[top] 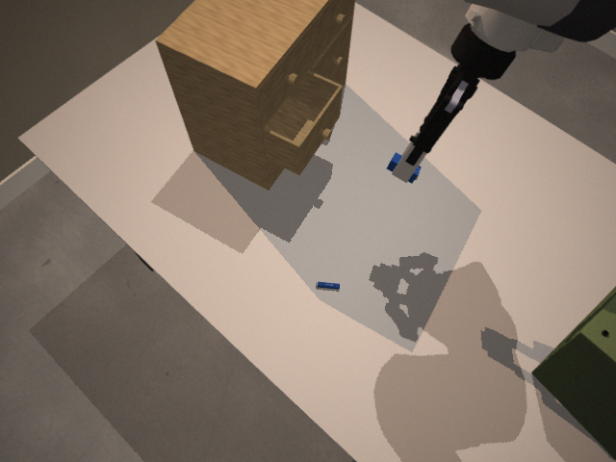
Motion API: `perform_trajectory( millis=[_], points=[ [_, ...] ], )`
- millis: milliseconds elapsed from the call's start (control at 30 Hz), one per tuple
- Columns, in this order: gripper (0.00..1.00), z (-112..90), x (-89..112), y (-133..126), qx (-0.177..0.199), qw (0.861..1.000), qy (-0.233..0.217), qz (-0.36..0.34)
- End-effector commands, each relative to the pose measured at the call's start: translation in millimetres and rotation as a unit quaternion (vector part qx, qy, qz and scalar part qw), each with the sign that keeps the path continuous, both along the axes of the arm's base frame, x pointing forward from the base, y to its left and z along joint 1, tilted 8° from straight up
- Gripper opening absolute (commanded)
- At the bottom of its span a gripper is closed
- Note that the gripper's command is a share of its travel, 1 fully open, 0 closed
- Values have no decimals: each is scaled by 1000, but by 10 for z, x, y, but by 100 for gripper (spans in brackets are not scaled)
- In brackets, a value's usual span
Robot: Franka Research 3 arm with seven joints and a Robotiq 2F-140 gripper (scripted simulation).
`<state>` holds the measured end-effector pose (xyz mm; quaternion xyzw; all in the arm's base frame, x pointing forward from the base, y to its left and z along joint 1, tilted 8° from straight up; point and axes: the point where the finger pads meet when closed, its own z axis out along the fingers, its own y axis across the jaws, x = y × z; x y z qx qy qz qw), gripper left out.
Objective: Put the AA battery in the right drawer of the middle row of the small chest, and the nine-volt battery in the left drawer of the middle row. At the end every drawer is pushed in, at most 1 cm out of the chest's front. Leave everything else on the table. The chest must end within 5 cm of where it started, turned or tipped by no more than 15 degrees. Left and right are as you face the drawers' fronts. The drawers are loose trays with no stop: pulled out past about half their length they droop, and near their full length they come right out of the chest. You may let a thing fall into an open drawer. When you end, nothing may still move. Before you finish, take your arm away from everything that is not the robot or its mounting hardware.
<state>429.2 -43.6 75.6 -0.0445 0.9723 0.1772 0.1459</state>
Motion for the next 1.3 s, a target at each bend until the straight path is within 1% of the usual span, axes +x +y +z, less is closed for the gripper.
perform_trajectory(
  millis=[0,67,100,933,967,1267],
  points=[
    [14,2,-8,14,0,1000,-3,8],
    [14,2,-8,14,0,1000,-3,8],
    [14,3,-4,72,17,999,-29,9],
    [14,3,-4,72,17,999,-29,9],
    [14,10,10,118,30,998,-57,9],
    [14,10,10,118,30,998,-57,9]
  ],
)
